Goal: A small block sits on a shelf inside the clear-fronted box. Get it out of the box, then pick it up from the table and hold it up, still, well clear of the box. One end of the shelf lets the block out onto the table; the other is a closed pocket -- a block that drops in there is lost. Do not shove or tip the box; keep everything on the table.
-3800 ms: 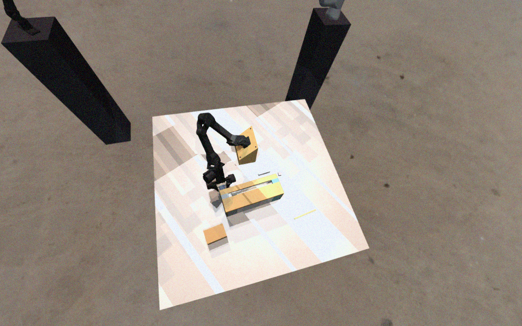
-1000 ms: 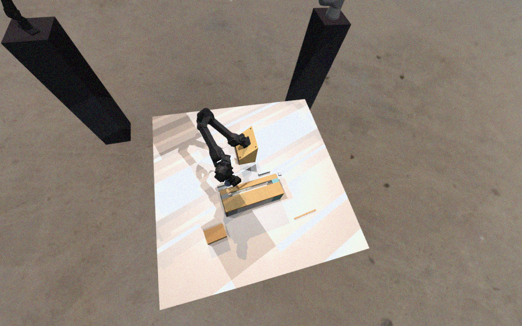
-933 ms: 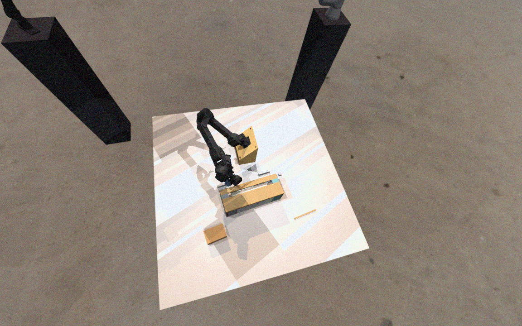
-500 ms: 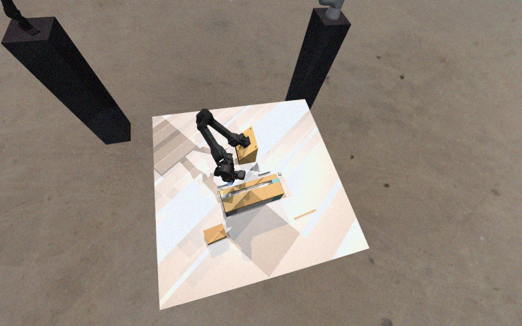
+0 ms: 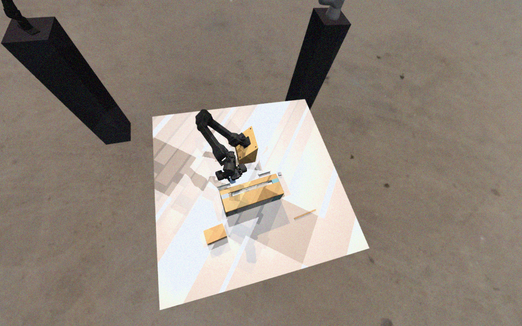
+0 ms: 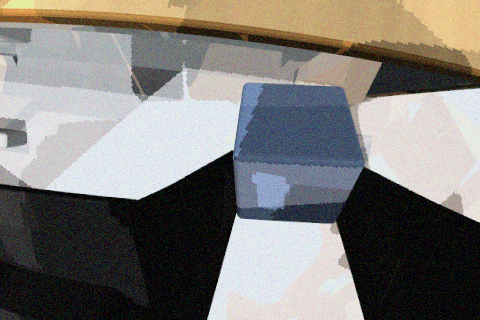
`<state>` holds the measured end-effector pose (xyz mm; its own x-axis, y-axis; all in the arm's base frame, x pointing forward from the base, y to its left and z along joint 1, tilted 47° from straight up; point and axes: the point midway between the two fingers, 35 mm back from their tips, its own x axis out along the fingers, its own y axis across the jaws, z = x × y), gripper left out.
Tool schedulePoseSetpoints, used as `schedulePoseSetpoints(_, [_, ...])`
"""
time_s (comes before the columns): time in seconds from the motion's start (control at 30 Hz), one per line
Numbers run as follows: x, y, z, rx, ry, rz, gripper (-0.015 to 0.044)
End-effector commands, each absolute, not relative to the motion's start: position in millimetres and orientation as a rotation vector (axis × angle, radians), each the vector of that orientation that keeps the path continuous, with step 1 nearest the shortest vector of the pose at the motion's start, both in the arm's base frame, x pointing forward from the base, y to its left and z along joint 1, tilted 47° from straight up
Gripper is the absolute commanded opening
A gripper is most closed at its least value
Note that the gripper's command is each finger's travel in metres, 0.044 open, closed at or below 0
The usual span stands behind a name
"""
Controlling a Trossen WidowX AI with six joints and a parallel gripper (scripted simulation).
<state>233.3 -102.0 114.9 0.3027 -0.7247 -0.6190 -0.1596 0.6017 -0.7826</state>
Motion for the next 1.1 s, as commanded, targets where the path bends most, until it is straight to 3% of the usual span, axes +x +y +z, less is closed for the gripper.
schedulePoseSetpoints(0.0, [232,-99,115,-1.014,1.278,-0.376,0.0])
schedulePoseSetpoints(1.07, [224,-72,125,-2.195,1.515,0.485,0.0])
